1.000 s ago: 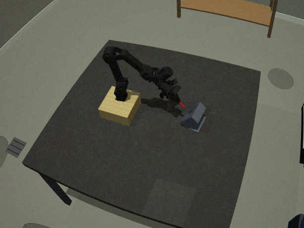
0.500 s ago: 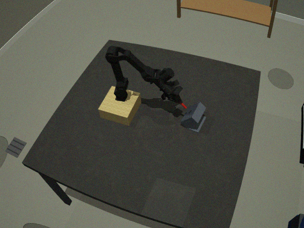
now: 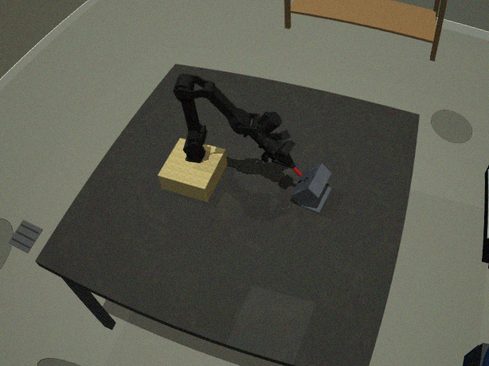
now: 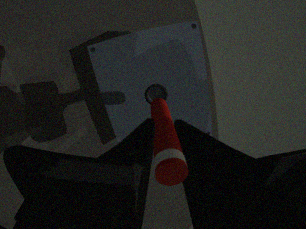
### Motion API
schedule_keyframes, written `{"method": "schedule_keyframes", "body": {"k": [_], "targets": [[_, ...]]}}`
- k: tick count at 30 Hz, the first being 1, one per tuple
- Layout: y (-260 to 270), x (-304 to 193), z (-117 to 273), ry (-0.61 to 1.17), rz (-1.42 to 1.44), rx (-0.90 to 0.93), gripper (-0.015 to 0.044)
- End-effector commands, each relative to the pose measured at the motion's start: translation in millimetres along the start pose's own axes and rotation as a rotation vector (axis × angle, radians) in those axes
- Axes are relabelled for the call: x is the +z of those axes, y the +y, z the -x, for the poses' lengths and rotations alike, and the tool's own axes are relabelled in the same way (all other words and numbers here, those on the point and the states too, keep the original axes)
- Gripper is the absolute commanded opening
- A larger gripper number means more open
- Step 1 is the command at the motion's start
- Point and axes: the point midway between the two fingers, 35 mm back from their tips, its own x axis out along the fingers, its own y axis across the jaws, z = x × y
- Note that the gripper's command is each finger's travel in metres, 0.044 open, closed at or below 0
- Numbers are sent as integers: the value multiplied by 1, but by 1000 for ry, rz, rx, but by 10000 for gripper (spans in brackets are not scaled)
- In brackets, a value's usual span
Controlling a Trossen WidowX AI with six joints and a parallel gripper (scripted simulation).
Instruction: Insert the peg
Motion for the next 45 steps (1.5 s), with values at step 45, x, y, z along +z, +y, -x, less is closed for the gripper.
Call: {"method": "schedule_keyframes", "body": {"k": [45], "targets": [[-2, 2, -18, 3, 2, 6, 0]]}}
